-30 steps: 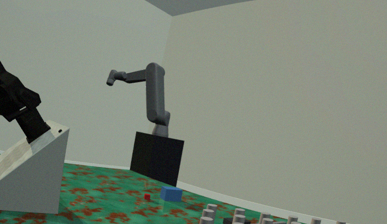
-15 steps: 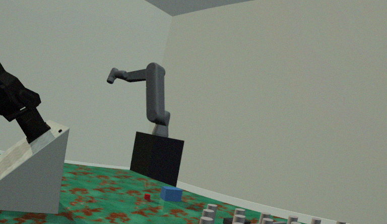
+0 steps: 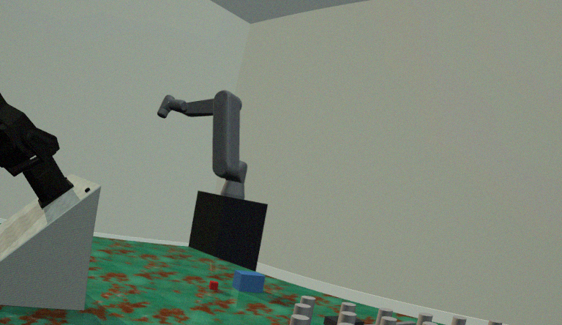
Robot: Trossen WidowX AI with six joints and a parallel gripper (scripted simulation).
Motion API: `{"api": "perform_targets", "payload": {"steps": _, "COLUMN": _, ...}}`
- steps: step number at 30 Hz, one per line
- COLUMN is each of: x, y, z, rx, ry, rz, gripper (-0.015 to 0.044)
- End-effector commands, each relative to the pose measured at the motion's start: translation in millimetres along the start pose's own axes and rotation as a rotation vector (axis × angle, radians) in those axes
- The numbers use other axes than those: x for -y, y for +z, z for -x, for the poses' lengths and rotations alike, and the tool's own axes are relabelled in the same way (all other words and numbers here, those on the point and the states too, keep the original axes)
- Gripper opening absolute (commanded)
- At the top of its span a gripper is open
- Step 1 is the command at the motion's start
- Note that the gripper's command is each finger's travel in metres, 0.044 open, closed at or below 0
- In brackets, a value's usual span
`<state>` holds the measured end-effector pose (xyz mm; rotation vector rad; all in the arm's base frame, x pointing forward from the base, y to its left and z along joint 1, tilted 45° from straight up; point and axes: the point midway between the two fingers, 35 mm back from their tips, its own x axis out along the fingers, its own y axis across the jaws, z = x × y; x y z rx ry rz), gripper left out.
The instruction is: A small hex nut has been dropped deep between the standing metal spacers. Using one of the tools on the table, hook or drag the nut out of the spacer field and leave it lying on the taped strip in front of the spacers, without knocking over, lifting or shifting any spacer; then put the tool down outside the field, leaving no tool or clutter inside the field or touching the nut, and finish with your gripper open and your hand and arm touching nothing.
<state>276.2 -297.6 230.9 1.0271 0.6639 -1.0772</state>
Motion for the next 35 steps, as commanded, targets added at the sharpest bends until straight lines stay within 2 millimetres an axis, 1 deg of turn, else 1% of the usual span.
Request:
{"api": "perform_targets", "payload": {"steps": 1, "x": 2, "y": -2, "z": -6, "rx": -0.014, "ry": 0.003, "rz": 0.006, "gripper": 0.0000}}
{"api": "perform_targets", "payload": {"steps": 19, "x": 13, "y": 5, "z": -25, "rx": -0.012, "ry": 0.003, "rz": 0.007, "gripper": 0.0000}}
{"api": "perform_targets", "payload": {"steps": 20, "x": 12, "y": 8, "z": -21, "rx": 0.002, "ry": -0.001, "rz": 0.001, "gripper": 0.0026}}
{"api": "perform_targets", "payload": {"steps": 35, "x": 12, "y": 8, "z": -21, "rx": 0.002, "ry": -0.001, "rz": 0.001, "gripper": 0.0420}}
